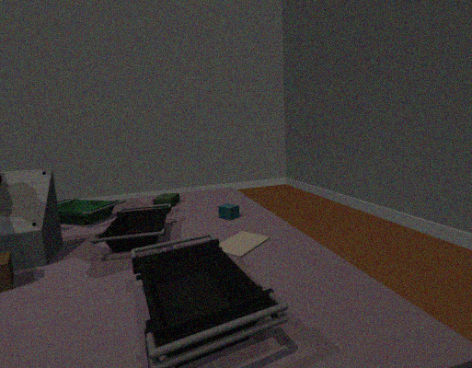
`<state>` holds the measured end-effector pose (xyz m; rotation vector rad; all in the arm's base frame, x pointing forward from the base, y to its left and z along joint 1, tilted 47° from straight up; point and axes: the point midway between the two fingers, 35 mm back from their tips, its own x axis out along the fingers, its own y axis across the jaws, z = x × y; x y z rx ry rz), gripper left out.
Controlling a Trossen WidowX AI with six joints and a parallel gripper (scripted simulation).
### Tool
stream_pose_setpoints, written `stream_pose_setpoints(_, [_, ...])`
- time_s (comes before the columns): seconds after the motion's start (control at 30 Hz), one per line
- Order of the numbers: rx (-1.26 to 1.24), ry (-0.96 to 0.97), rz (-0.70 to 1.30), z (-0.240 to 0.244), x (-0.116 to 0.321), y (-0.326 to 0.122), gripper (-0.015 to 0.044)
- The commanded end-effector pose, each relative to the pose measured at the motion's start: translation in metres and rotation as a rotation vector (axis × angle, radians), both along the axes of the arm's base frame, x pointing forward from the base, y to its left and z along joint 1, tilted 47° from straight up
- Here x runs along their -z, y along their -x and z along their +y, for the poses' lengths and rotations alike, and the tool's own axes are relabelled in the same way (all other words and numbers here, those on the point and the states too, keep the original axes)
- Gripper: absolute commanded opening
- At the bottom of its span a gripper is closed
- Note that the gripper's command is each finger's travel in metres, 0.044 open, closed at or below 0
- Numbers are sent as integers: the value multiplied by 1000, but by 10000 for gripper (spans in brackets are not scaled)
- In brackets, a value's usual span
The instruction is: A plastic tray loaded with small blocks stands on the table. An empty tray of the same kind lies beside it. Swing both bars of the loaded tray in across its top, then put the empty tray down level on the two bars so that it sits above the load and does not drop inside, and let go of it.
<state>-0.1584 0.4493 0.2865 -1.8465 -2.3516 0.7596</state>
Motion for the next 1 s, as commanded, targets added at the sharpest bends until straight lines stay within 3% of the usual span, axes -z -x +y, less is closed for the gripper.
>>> stream_pose_setpoints(0.0, [0, 0, 0, 0, 0, 0, 374])
stream_pose_setpoints(0.23, [9, 7, 7, 1, 2, -2, 190])
stream_pose_setpoints(0.37, [199, 137, 145, 24, 33, -48, 86])
stream_pose_setpoints(0.7, [838, 362, 582, 51, 122, -204, 86])
stream_pose_setpoints(0.97, [1337, 415, 925, 21, 198, -326, 86])
